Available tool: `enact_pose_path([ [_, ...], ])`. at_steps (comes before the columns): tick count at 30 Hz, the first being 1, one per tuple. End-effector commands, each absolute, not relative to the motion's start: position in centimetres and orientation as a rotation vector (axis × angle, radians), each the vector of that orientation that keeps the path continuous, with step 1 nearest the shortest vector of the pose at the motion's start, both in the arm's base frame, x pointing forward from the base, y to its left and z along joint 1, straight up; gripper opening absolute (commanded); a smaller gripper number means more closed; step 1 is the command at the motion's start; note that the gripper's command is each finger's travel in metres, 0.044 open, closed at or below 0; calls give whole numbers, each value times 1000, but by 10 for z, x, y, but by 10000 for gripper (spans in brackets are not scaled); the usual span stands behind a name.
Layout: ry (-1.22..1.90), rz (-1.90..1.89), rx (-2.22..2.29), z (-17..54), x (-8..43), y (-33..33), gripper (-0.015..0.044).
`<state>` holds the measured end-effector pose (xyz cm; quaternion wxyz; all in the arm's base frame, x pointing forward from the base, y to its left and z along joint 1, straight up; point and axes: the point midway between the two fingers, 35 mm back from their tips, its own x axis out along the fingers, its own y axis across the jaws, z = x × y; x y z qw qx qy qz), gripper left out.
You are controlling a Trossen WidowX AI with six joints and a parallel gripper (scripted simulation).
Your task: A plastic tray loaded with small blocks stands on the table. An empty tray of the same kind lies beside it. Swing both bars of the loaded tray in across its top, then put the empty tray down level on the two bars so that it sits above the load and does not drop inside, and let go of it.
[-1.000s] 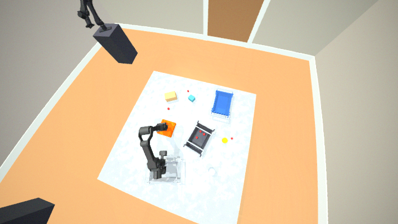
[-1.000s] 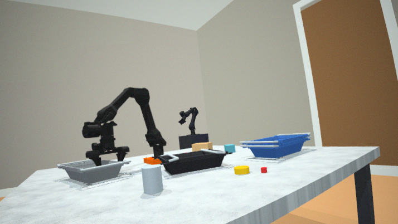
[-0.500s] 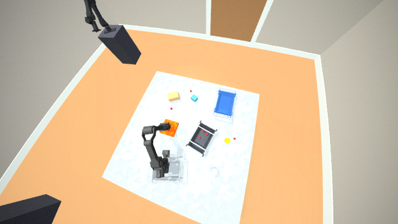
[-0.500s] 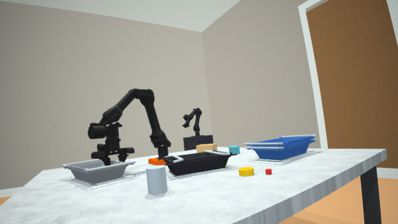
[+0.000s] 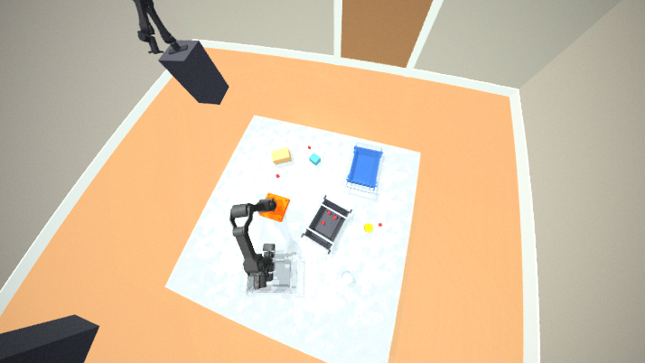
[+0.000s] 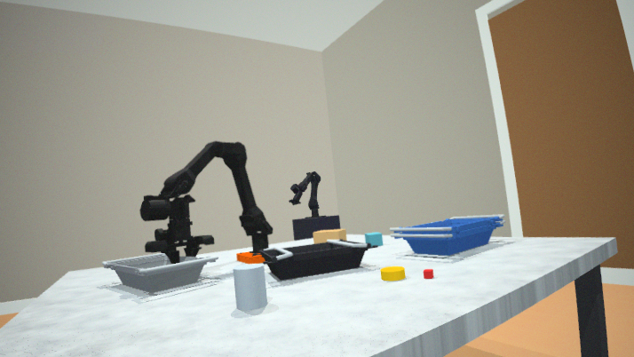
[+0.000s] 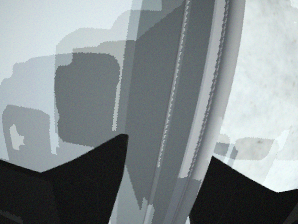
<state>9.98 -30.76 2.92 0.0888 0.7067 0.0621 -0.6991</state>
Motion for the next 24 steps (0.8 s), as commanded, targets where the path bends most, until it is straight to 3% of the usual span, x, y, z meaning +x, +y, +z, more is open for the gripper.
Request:
enact_pose_path([
  [1,188,-2090,2104,29,99,-306,115],
  [18,188,-2090,2104,38,99,-307,1],
  [24,187,-2090,2104,71,99,-308,0],
])
